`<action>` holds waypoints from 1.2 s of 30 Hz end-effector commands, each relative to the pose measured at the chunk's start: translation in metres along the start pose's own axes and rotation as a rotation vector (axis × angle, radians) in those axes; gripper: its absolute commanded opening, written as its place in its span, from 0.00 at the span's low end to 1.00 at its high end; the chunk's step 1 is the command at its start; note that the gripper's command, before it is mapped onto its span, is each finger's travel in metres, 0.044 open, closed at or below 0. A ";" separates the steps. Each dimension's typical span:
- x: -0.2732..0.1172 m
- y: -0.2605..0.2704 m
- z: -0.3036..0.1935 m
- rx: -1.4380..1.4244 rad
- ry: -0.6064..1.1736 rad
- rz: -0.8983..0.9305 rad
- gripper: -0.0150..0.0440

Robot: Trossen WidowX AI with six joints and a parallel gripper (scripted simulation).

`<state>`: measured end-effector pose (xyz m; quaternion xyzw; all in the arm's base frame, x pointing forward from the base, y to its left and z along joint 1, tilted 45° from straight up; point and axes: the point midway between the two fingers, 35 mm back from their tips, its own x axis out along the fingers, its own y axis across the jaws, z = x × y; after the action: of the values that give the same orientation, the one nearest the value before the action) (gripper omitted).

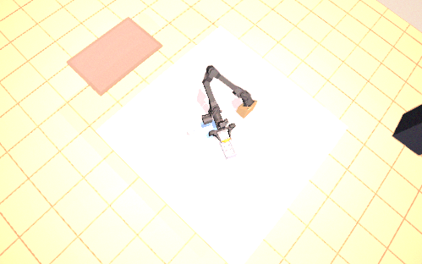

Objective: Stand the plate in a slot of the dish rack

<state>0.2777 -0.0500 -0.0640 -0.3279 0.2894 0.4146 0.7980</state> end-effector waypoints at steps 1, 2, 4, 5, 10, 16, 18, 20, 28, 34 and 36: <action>0.009 0.002 0.002 0.001 -0.002 0.005 0.25; 0.009 0.002 0.002 0.001 -0.002 0.005 0.25; 0.009 0.002 0.002 0.001 -0.002 0.005 0.25; 0.009 0.002 0.002 0.001 -0.002 0.005 0.25; 0.015 0.002 0.003 0.000 -0.002 0.005 0.25; 0.018 0.003 -0.019 -0.001 -0.001 0.003 0.25; 0.018 0.003 -0.018 0.001 0.001 0.004 0.25; 0.016 0.004 -0.014 0.009 0.007 0.007 0.25; 0.016 0.004 -0.014 0.009 0.007 0.007 0.25; 0.016 0.003 -0.014 0.005 0.007 0.006 0.48; 0.016 0.003 -0.014 0.005 0.007 0.006 0.57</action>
<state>0.2801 -0.0517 -0.0857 -0.3265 0.2941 0.4152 0.7966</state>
